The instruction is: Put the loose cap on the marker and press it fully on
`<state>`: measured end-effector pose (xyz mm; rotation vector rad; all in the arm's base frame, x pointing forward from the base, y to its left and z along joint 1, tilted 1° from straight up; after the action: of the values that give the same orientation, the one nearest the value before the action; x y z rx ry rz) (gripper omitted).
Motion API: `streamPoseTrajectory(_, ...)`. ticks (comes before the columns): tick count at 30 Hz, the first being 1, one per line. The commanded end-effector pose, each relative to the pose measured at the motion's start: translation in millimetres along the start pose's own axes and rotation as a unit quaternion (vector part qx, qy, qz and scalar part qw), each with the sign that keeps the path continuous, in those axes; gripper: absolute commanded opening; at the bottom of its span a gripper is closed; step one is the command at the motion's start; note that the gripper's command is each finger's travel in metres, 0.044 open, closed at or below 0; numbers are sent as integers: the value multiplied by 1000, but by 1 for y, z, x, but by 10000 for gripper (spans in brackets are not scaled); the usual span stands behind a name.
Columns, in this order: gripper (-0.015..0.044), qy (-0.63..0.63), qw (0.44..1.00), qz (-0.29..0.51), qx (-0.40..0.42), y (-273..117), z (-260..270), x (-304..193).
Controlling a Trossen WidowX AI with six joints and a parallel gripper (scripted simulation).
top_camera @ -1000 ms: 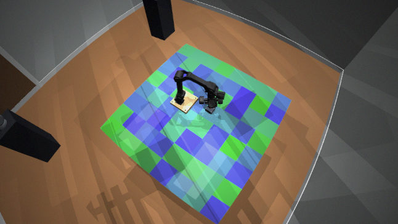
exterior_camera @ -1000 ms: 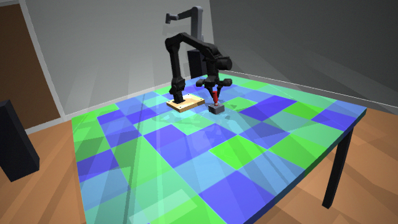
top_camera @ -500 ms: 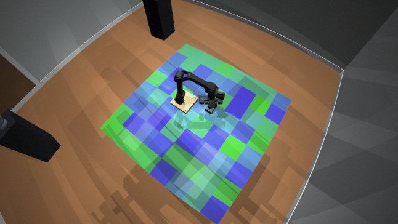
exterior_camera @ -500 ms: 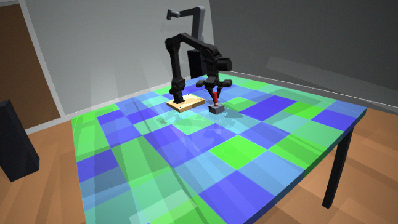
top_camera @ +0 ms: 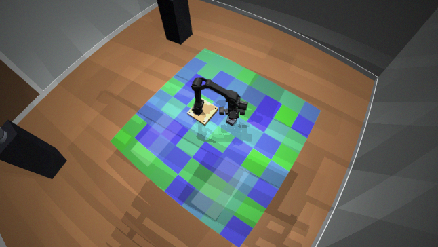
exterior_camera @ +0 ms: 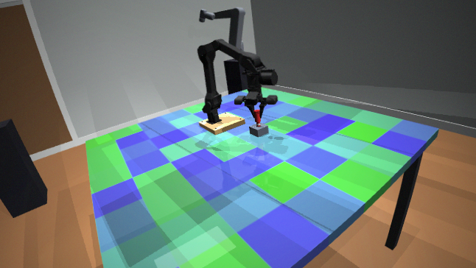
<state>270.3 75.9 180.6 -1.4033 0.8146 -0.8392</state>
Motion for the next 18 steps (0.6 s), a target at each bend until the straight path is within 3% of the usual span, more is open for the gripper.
streamPoseTrajectory(1,0,2,1000,1,0,1,0,0)
streamPoseTrajectory(7,0,2,1000,1,0,1,0,0)
streamPoseTrajectory(18,289,0,1000,0,0,0,0,0)
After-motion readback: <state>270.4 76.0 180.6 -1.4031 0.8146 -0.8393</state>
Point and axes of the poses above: the point midway between the two fingers, 35 mm back from their tips, its own y axis out along the fingers, its own z axis across the jaws, x = y × z, the point moved 9 cm from there along -y, back along the fingers, and after that the axes turned 2 degrees about y, right-handed, at the moved point
